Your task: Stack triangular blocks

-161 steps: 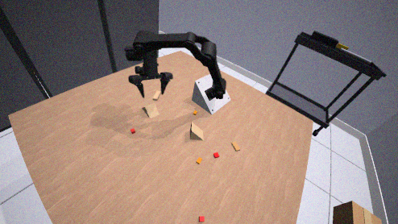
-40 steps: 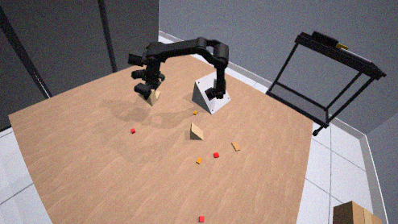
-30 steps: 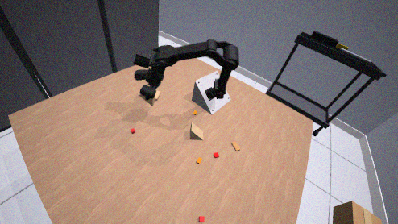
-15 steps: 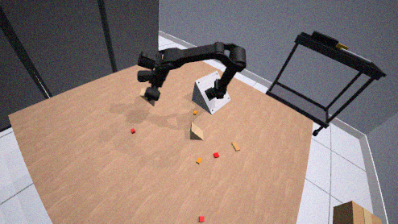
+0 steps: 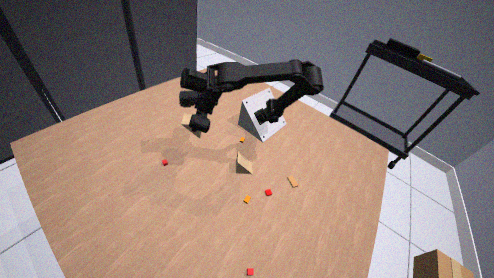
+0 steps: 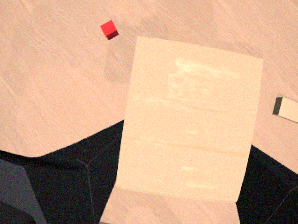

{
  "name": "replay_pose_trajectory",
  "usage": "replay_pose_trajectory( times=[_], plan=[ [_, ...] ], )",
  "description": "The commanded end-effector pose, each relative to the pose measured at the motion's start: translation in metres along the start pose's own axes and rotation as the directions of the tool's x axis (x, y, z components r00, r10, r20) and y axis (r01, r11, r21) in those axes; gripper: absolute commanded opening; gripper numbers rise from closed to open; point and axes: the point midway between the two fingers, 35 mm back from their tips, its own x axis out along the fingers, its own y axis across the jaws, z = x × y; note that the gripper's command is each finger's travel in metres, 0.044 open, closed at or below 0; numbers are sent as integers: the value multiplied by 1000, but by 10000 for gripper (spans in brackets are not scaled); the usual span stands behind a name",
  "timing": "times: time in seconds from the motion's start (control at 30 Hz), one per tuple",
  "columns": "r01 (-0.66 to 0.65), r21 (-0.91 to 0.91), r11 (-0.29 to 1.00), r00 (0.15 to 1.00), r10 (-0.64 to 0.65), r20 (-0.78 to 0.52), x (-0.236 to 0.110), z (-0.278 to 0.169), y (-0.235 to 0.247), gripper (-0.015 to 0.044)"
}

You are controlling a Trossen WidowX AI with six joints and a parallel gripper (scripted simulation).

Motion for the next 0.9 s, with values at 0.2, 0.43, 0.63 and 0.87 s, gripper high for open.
replay_pose_trajectory(
  times=[0.2,0.43,0.63,0.87],
  plan=[
    [5,2,1000,1000,-5,8,-27,-30,31,0],
    [7,2,1000,1000,-7,8,-43,-55,49,0],
    [7,2,1000,1000,-7,8,-57,-78,61,0],
    [6,3,1000,1000,-6,7,-73,-106,73,0]
  ],
)
